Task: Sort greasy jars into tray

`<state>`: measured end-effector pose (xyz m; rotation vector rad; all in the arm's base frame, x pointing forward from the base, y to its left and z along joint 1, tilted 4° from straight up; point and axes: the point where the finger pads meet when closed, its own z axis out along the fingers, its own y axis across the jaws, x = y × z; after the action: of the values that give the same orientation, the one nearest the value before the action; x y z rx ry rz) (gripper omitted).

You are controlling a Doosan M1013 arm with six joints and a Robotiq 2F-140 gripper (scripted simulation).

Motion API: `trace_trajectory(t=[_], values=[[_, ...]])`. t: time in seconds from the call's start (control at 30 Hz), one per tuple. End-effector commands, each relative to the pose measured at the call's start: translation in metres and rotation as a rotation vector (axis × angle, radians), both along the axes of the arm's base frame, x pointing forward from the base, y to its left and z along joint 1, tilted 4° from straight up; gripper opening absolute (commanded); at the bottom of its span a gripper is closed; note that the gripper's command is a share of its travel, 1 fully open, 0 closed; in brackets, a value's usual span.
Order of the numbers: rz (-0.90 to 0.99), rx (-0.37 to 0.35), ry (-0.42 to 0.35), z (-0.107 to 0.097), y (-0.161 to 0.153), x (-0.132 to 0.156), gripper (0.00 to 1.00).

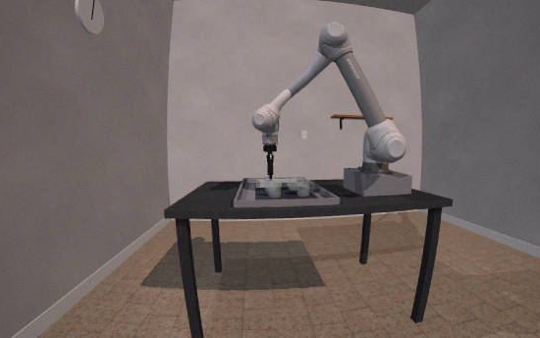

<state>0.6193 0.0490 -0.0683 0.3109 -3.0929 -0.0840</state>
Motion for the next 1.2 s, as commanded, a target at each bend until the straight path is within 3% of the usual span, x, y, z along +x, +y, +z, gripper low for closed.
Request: trace_trajectory(t=[0.0,0.97,1.0,1.17], values=[[0.000,0.000,0.000,0.0001,0.0001,0.0000,0.36],[0.000,0.000,0.000,0.0001,0.0001,0.0000,0.33],[0.000,0.000,0.000,0.0001,0.0001,0.0000,0.00],[0.000,0.000,0.000,0.0001,0.0001,0.0000,0.00]])
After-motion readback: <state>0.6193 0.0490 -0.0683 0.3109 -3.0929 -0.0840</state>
